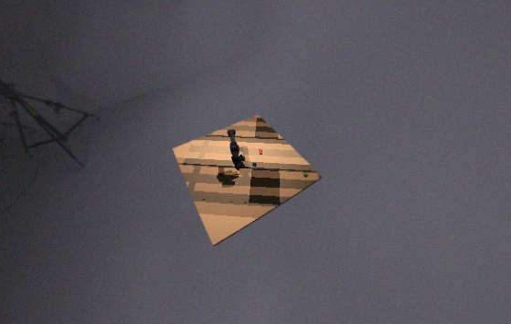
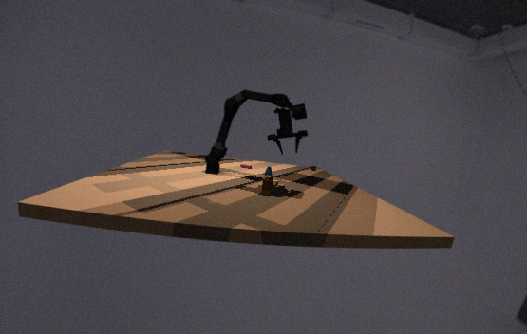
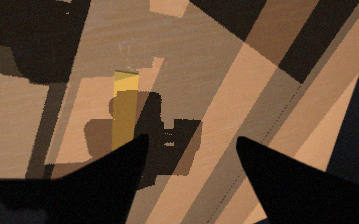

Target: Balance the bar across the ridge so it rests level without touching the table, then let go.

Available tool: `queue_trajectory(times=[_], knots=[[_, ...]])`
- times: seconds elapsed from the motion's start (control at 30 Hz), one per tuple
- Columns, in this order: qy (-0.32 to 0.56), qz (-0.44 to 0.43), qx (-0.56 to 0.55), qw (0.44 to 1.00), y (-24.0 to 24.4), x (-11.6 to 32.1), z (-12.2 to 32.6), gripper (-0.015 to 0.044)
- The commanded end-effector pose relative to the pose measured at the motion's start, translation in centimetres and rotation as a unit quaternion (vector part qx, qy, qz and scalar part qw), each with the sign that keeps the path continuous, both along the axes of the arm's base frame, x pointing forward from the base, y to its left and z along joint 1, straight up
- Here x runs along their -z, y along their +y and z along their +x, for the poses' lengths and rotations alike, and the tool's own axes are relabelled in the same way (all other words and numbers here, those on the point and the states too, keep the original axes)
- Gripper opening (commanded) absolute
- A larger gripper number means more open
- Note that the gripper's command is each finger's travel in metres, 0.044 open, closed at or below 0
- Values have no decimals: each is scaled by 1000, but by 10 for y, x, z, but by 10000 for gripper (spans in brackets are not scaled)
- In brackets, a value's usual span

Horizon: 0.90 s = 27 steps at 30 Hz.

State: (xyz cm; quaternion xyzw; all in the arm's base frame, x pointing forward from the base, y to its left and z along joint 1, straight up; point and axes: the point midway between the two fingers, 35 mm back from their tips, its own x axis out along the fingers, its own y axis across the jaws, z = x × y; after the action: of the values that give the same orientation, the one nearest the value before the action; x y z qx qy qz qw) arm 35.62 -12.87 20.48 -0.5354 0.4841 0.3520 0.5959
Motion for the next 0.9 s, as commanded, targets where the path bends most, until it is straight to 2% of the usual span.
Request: queue_trajectory(times=[0.0, 0.5, 0.7, 0.87], knots=[[37, 8, 19, 999, -24, 13, -16, 315], [123, 51, 76, 988, -80, 39, -72, 315], [124, 51, 76, 988, -81, 42, -73, 315], [124, 51, 76, 988, -83, 68, -70, 315]])
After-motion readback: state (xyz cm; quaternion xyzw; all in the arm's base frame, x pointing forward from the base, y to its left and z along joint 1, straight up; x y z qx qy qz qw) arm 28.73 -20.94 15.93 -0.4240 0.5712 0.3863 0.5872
